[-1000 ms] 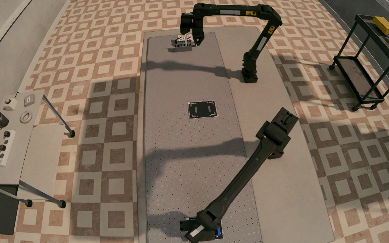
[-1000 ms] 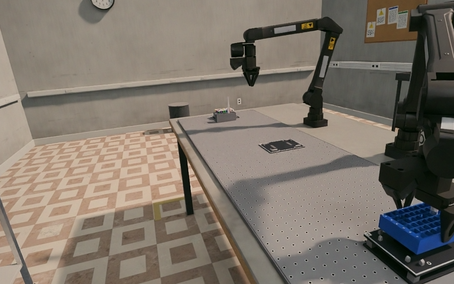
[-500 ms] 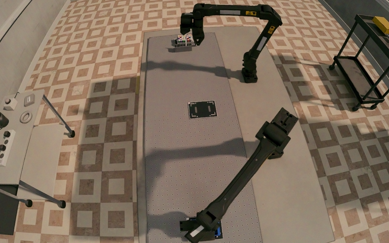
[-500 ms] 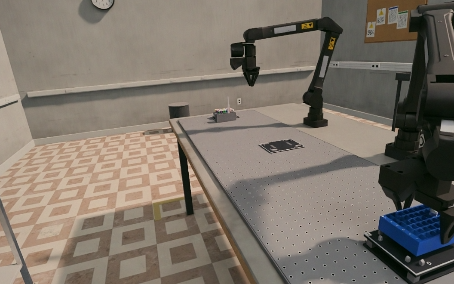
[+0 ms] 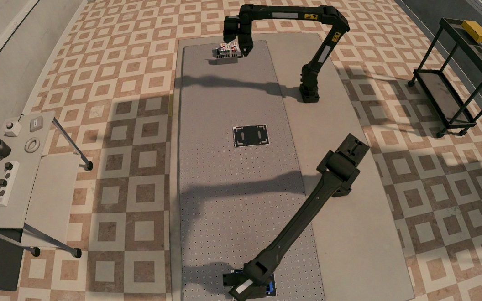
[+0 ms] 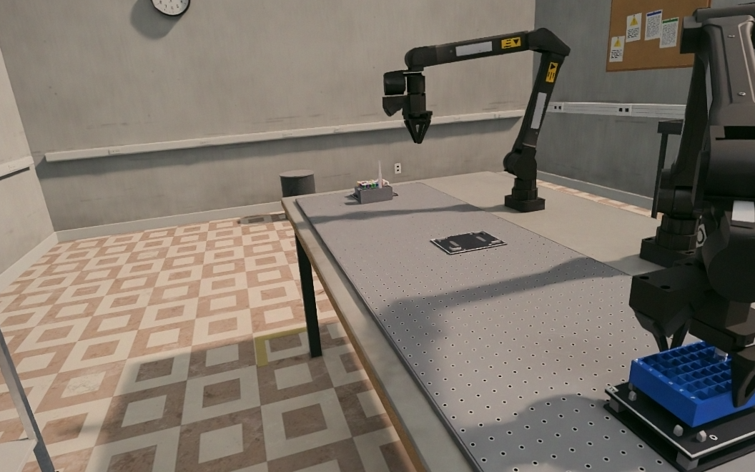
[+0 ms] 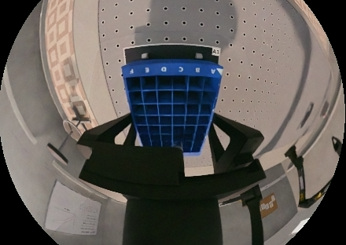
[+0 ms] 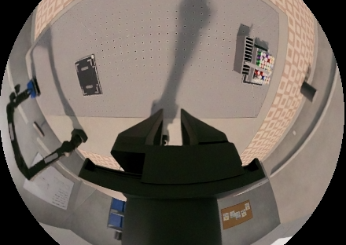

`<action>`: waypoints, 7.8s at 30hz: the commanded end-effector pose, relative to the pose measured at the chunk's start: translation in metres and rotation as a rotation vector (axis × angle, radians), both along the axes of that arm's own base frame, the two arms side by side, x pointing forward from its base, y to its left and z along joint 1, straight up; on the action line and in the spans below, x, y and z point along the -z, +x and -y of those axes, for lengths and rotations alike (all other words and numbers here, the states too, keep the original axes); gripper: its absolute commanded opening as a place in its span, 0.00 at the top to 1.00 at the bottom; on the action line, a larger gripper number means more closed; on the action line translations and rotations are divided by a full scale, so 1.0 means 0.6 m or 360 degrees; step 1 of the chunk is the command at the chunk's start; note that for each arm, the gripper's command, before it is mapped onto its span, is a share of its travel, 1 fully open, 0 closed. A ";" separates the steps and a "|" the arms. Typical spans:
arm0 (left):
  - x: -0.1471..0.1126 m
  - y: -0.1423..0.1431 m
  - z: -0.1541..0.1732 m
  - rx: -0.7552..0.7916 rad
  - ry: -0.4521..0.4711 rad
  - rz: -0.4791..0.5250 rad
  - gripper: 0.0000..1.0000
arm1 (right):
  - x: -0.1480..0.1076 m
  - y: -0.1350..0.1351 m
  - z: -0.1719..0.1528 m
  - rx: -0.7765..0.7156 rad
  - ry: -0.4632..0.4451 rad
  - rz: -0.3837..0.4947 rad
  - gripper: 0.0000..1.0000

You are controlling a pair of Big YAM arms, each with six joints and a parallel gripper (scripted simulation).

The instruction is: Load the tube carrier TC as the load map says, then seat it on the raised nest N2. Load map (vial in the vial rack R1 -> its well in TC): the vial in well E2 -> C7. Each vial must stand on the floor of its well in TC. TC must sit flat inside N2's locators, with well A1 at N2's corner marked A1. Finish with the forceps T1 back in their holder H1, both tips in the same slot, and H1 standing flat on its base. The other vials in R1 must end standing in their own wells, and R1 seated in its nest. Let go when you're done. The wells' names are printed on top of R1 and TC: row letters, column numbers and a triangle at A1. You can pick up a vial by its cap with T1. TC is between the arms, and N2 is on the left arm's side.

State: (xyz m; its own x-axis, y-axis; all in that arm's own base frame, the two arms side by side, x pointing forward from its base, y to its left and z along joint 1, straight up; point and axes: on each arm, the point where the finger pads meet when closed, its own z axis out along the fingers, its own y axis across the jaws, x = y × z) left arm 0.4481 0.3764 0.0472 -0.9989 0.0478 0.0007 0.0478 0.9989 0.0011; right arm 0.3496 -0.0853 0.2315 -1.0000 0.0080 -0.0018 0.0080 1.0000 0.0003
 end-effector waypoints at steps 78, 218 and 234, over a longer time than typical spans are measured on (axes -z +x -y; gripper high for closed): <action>0.021 0.015 0.001 -0.0002 0.0013 0.0023 1.00 | -0.021 0.013 0.003 0.0011 -0.0014 0.0053 0.76; -0.196 -0.084 0.278 -0.0028 0.0007 0.0021 0.00 | -0.021 0.013 0.003 0.0011 -0.0014 0.0053 0.76; -0.236 -0.107 0.358 -0.0028 0.0009 0.0031 0.00 | -0.021 0.013 0.003 0.0011 -0.0014 0.0053 0.76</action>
